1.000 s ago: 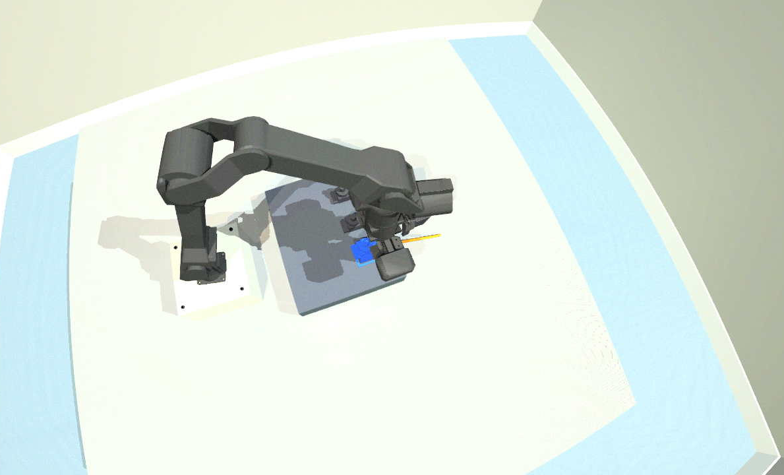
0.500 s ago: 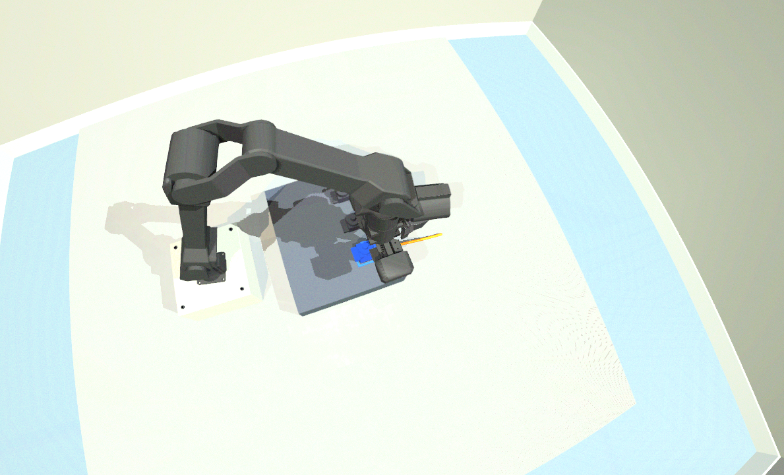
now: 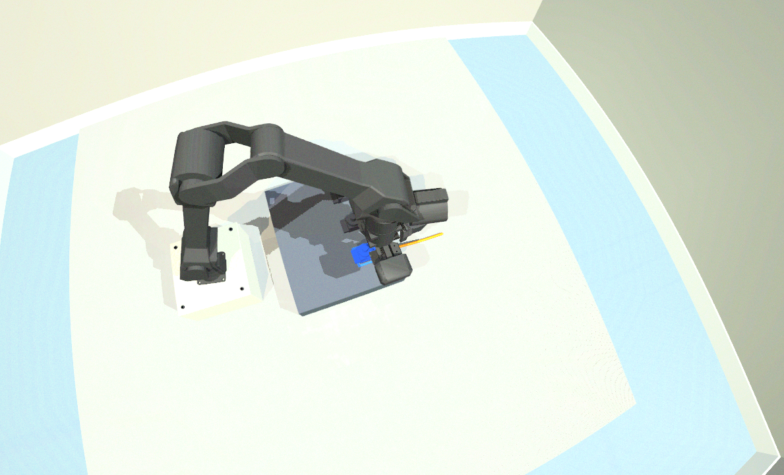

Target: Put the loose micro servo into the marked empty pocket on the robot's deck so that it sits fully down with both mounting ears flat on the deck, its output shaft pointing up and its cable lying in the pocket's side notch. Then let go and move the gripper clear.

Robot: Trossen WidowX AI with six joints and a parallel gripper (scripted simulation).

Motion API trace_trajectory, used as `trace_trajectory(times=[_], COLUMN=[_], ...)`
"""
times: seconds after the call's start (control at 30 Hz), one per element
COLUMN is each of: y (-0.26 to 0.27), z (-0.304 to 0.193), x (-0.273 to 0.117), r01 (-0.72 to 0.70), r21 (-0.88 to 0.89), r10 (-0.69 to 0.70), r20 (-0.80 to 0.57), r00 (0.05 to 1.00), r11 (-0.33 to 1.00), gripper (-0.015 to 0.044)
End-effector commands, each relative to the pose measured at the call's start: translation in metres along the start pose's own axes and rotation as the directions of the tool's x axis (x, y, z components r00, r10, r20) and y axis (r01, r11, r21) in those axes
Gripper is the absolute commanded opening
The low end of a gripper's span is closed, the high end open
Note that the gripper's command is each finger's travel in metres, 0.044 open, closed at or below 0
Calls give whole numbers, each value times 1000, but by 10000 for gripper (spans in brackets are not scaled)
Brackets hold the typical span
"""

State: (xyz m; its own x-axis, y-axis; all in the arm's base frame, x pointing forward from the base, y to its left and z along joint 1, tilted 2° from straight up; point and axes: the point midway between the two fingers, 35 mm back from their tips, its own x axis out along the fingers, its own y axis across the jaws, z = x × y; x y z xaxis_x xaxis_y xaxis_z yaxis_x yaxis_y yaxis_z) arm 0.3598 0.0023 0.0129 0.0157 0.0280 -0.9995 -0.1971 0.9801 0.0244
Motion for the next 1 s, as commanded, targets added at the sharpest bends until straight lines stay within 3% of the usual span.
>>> trace_trajectory(times=[0.0, 0.13, 0.37, 0.6, 0.77, 0.97], y=[0, 0, 0, 1, 2, -1], z=[0, 0, 0, -6, -9, -38], x=[3, 7, 6, -27, -29, -51], r01=[0, 0, 0, 0, 0, -1], r21=[5, 5, 5, 5, 5, 15], r10=[0, 0, 0, 0, 0, 1], r20=[3, 3, 3, 3, 3, 0], r00=[1000, 1000, 1000, 1000, 1000, 1000], r11=[1000, 1000, 1000, 1000, 1000, 1000], gripper=[0, 0, 184, 187, 187, 345])
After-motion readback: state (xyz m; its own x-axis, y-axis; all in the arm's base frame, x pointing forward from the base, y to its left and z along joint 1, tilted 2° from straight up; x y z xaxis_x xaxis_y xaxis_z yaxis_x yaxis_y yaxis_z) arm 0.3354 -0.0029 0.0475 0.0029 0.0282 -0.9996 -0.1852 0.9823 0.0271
